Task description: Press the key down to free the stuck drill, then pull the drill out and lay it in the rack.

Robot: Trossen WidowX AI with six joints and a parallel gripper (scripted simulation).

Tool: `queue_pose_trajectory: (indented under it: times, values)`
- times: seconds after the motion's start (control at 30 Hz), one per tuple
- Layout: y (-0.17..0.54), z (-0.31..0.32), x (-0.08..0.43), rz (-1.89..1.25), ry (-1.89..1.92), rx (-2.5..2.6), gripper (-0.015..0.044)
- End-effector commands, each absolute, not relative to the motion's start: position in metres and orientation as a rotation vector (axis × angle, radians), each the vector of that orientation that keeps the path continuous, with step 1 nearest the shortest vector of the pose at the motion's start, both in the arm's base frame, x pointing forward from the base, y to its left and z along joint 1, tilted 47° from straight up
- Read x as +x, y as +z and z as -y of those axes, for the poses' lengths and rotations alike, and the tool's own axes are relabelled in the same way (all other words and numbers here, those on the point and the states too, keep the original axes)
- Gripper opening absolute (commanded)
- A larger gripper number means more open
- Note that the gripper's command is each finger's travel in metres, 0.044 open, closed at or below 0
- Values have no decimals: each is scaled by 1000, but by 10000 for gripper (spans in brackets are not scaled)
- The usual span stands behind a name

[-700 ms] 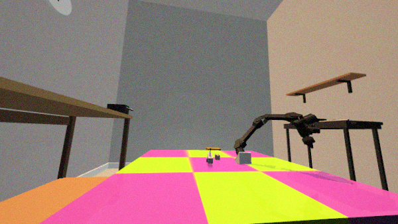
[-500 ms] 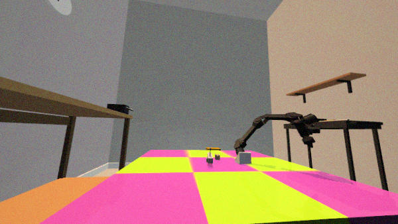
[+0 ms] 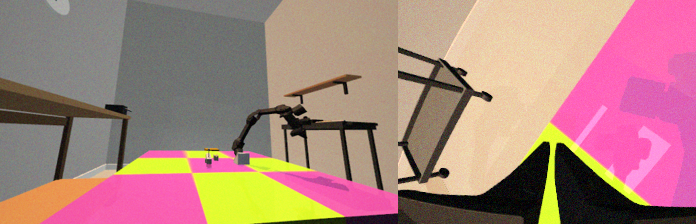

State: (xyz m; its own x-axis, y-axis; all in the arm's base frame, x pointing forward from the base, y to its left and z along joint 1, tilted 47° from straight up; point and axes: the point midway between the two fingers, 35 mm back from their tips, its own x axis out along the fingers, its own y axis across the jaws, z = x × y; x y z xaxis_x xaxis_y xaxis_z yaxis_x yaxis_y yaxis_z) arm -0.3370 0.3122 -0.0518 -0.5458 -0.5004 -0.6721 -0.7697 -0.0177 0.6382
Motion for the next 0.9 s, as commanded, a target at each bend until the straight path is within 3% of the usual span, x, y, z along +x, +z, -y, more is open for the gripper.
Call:
queue_pose_trajectory:
  times: [0.0,0.43,0.87]
  values:
    - [-53,-345,-272,-1974,1354,-1239,0]
    - [-51,-377,-75,-1852,714,-957,0]
    - [-21,-318,114,-1678,76,-704,0]
